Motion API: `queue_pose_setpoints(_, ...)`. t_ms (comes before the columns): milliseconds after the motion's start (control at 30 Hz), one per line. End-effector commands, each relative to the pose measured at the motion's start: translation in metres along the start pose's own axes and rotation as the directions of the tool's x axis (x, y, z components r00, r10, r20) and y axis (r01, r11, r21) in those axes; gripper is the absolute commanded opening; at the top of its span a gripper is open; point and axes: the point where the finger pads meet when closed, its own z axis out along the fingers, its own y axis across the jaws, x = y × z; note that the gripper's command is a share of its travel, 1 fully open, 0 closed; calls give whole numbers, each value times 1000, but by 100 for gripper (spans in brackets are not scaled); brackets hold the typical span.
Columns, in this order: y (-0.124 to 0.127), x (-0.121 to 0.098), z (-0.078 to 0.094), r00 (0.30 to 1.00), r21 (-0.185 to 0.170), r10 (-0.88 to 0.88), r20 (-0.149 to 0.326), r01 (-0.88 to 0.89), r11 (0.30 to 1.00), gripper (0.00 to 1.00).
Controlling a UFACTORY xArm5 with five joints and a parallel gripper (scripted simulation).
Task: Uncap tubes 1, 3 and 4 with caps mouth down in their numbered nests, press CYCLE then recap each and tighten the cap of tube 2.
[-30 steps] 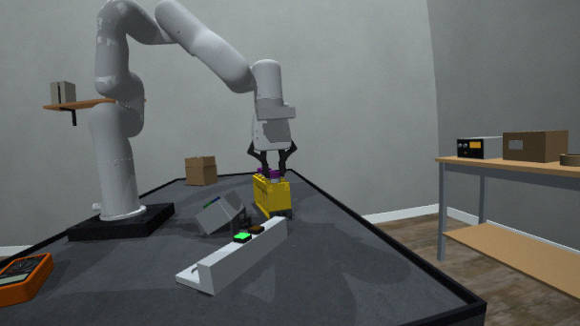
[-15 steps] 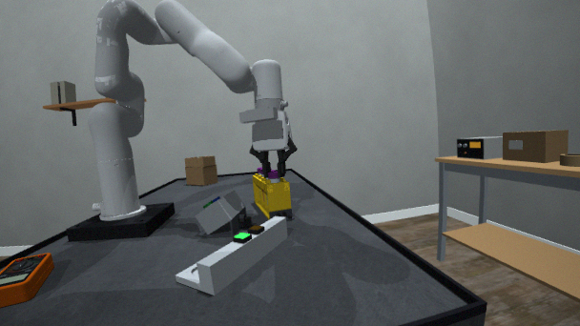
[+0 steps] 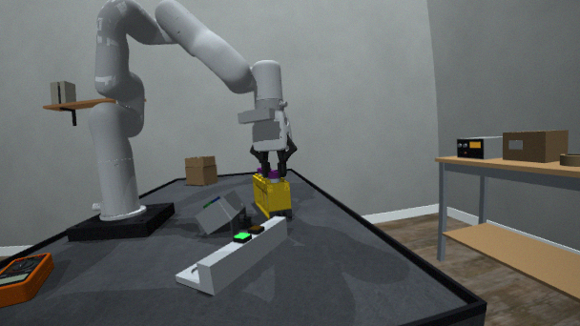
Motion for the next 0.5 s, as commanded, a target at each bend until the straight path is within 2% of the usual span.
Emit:
queue_pose_setpoints(0, -1, -1, -2, 1000, 2, 0, 5, 0, 1000, 46)
queue_pose_setpoints(33, -1, -1, -2, 1000, 2, 0, 5, 0, 1000, 46)
queue_pose_setpoints(167, -1, -1, -2, 954, 3, -300, 4, 300, 954, 46)
queue_pose_setpoints(267, -1, -1, -2, 943, 3, -332, 4, 332, 943, 46)
queue_pose_setpoints(333, -1, -1, -2, 868, 4, -496, 3, 496, 868, 46)
queue_pose_setpoints(467, -1, -1, -2, 766, 4, -643, 2, 643, 766, 46)
